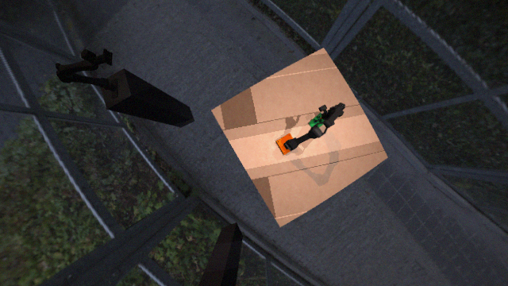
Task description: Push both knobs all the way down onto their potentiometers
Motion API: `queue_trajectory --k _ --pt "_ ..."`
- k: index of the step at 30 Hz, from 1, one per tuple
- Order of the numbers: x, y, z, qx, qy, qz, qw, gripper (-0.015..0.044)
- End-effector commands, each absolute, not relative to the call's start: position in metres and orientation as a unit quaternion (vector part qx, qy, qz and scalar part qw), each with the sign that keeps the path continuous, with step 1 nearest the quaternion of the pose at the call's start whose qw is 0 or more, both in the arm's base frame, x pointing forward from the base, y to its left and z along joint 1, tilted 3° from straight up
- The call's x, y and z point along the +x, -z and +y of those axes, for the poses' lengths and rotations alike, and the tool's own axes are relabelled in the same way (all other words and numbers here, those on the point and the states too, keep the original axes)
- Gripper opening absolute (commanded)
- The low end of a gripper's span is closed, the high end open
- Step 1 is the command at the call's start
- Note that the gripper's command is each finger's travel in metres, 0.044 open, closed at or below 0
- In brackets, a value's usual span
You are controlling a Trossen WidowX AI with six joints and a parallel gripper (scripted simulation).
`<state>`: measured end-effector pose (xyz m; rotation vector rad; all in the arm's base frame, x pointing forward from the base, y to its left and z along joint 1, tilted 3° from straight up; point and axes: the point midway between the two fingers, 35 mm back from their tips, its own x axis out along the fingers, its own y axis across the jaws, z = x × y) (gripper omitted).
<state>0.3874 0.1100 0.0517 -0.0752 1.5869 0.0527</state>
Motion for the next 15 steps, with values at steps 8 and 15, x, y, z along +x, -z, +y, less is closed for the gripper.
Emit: queue_trajectory --k 8,15 --pt "0.3875 -0.0467 0.1091 -0.037 -0.024 0.713 0.7 0.0" --pt "0.3875 -0.0458 0.1091 -0.037 -0.024 0.713 0.7 0.0"
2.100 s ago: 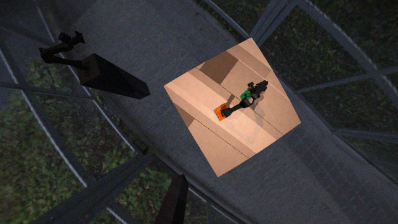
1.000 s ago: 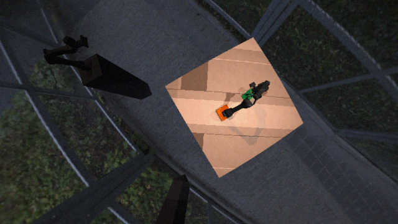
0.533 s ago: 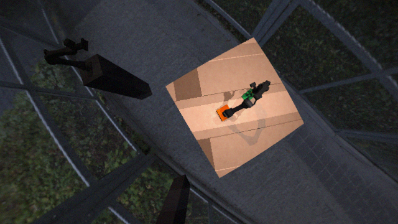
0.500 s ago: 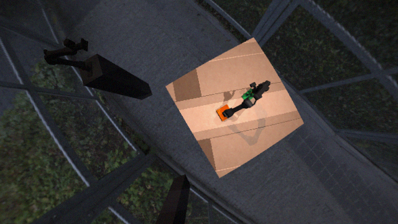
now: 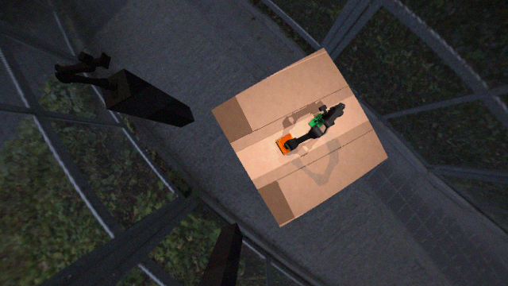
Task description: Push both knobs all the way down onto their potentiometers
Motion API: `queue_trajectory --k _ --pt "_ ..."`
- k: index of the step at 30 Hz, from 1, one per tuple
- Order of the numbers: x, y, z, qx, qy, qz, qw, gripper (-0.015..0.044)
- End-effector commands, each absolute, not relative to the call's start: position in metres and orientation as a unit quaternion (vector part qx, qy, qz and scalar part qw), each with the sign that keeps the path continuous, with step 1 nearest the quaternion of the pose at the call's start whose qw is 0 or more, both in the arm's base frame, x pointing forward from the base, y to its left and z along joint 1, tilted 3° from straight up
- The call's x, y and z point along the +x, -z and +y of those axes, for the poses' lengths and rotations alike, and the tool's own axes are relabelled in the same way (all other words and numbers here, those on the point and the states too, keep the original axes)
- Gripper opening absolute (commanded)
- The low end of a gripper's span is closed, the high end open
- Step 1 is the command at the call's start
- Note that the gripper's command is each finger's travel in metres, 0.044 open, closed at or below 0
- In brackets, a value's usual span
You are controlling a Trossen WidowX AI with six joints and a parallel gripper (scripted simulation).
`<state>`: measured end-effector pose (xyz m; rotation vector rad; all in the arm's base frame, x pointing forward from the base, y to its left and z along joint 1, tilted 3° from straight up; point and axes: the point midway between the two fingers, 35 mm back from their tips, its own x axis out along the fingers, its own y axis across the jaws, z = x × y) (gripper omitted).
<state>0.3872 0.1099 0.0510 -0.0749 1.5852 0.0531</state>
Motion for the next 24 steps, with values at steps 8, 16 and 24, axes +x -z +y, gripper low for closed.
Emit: queue_trajectory --k 8,16,24 --pt "0.3875 -0.0446 0.109 -0.037 -0.024 0.713 0.7 0.0" --pt "0.3875 -0.0437 0.109 -0.037 -0.024 0.713 0.7 0.0" --pt "0.3874 -0.0418 0.109 -0.037 -0.024 0.713 0.7 0.0"
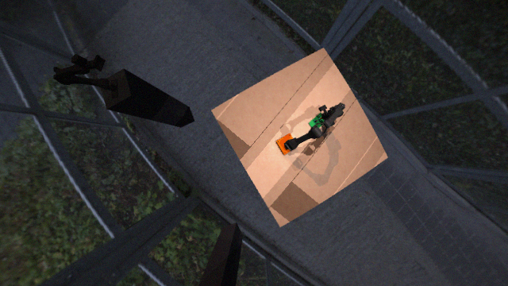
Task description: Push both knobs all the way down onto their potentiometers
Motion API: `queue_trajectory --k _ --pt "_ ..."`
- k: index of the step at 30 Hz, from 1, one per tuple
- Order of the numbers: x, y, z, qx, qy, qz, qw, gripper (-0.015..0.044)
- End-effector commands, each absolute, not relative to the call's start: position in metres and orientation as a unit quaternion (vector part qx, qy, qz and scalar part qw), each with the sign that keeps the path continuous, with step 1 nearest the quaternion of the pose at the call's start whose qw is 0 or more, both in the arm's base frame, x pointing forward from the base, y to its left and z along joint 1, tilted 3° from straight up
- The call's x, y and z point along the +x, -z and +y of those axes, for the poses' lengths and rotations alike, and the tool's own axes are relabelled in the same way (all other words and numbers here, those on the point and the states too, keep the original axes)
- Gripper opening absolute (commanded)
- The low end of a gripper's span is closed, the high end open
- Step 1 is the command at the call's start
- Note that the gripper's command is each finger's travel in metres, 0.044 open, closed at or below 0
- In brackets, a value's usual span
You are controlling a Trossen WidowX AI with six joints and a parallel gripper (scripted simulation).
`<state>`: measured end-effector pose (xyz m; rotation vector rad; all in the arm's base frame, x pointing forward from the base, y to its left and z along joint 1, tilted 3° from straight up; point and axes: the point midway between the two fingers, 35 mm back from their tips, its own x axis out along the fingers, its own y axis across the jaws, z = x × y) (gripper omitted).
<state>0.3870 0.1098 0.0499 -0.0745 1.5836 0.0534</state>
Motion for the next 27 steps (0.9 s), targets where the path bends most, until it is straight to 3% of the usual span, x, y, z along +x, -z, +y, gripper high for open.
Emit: queue_trajectory --k 1,27 --pt "0.3874 -0.0416 0.109 -0.037 -0.024 0.713 0.7 0.0" --pt "0.3874 -0.0392 0.1089 -0.037 -0.024 0.713 0.7 0.0"
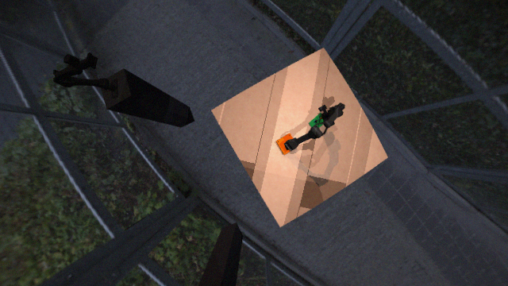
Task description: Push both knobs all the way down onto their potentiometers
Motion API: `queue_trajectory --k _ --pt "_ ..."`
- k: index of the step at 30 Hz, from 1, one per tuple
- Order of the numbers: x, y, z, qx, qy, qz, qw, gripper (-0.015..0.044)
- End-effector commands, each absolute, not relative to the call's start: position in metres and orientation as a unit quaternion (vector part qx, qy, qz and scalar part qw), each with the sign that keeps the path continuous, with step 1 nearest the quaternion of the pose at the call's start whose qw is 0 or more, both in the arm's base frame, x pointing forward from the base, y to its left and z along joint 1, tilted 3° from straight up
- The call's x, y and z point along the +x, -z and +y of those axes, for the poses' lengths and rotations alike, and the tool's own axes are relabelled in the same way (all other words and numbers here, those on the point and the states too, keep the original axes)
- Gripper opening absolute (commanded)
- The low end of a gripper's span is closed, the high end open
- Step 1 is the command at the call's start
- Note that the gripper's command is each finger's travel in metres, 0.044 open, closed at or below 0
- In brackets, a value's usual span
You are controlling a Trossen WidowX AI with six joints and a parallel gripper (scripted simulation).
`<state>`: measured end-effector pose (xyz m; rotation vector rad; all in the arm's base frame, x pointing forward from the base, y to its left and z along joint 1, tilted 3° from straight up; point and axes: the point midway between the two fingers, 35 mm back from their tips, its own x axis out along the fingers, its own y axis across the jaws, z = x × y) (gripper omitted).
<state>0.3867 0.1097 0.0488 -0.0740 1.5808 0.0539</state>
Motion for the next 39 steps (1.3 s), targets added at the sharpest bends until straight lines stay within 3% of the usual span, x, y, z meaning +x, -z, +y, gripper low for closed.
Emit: queue_trajectory --k 1,39 --pt "0.3874 -0.0388 0.1089 -0.037 -0.024 0.713 0.7 0.0" --pt "0.3873 -0.0331 0.1088 -0.037 -0.024 0.713 0.7 0.0"
